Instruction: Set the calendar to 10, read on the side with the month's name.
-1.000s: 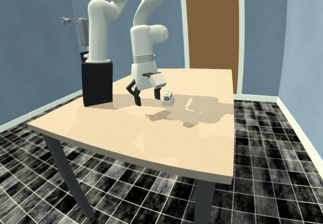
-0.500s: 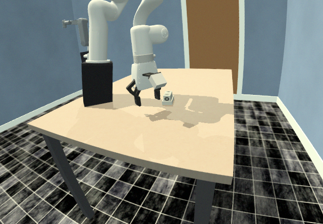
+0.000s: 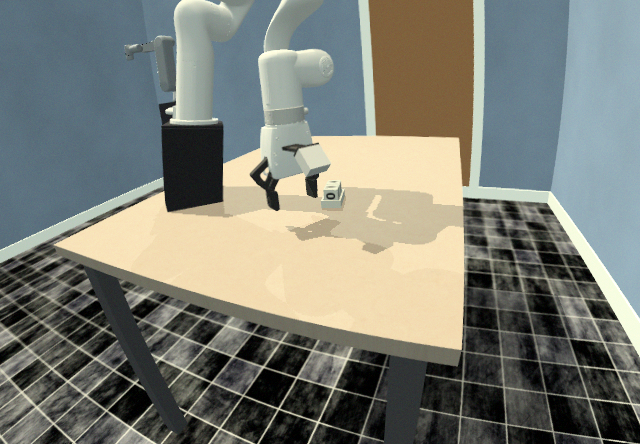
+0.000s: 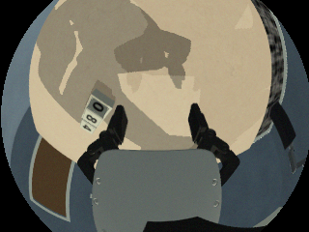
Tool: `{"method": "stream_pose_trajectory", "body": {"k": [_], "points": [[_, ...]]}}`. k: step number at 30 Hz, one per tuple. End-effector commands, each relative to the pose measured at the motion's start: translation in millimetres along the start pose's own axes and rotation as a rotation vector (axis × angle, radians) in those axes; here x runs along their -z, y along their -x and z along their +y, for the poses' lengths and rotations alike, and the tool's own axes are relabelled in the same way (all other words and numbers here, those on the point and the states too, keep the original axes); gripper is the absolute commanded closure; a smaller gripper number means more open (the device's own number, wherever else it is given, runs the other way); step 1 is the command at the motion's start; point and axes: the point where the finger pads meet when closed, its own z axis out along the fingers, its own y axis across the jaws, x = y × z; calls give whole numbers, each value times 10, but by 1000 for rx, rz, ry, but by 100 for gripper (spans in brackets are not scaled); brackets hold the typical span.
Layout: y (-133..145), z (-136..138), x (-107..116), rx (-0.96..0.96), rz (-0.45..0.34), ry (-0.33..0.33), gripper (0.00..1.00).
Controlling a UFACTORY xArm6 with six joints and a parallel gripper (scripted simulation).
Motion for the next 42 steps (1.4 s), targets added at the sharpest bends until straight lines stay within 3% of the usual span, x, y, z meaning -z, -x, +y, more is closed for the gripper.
{"method": "stream_pose_trajectory", "body": {"k": [1,42], "points": [[-10,-3,5,0,2,0,0],[-9,-3,55,0,2,0,0]]}}
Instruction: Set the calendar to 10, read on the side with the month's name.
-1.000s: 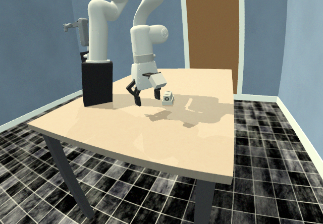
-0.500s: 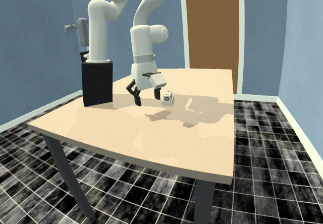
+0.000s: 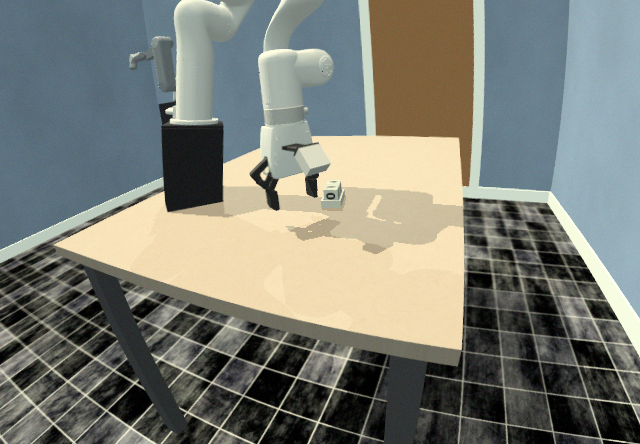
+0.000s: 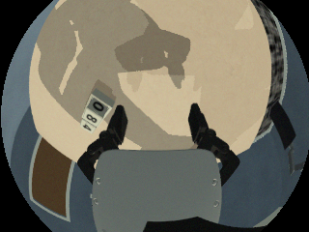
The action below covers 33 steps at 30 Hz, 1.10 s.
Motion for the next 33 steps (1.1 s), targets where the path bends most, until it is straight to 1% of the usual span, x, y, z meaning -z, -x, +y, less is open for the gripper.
{"method": "stream_pose_trajectory", "body": {"k": [1,7,9,13,16,20,33], "points": [[-11,-4,75,0,2,0,0],[-10,-3,333,0,2,0,0],[-10,-3,333,0,2,0,0],[-10,-3,493,0,2,0,0],[-10,-3,566,0,2,-1,0],[-10,-3,597,0,2,0,0],[-10,-3,598,1,2,0,0]]}}
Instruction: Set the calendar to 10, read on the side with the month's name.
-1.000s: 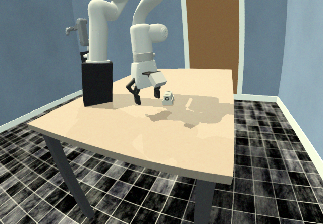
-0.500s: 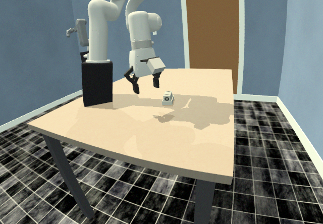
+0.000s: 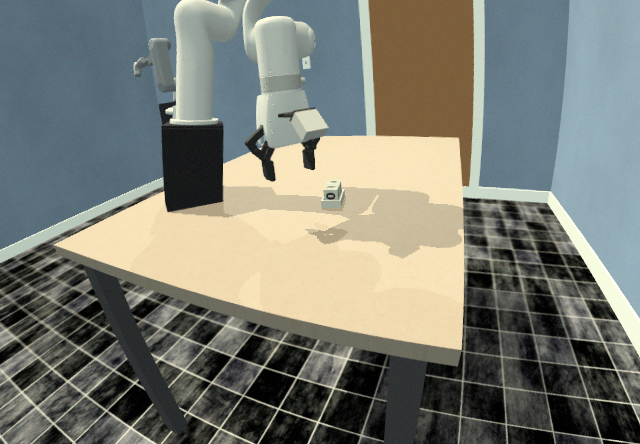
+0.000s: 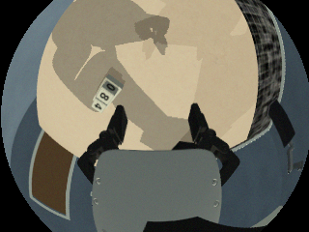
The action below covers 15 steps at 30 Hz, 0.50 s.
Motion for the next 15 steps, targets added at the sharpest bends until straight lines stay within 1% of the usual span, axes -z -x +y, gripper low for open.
{"method": "stream_pose_trajectory", "body": {"k": [1,5,8,10,12,14,15], "points": [[-11,-5,8,3,1,0,0],[-15,-36,12,76,0,0,0],[-21,-100,20,222,0,0,0],[-21,-100,20,222,0,0,0],[-25,-152,27,340,-1,0,0],[-26,-164,28,368,-1,0,0],[-27,-191,32,429,-1,0,0]]}}
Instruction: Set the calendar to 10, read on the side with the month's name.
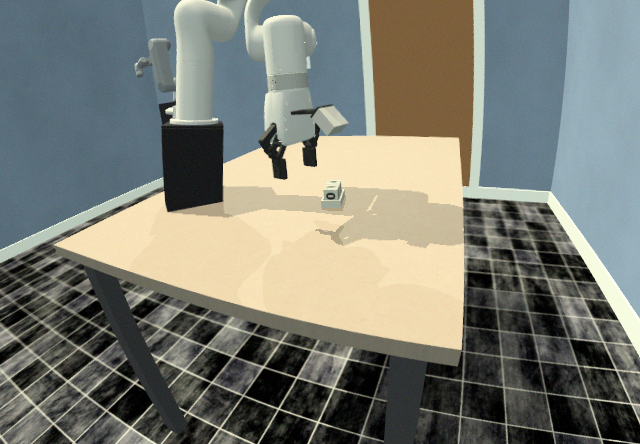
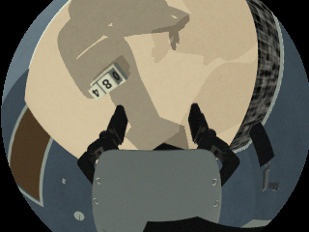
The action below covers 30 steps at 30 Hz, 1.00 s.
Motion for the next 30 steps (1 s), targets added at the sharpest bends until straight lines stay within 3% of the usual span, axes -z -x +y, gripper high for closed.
{"method": "stream_pose_trajectory", "body": {"k": [1,9,12,13,27,30], "points": [[-36,-66,16,164,9,-4,0],[-74,-183,33,442,9,-3,0],[-77,-193,34,464,9,-3,0],[-90,-239,41,571,9,-3,0],[-137,-433,69,1010,9,-1,0],[-139,-446,71,1037,9,-1,0]]}}
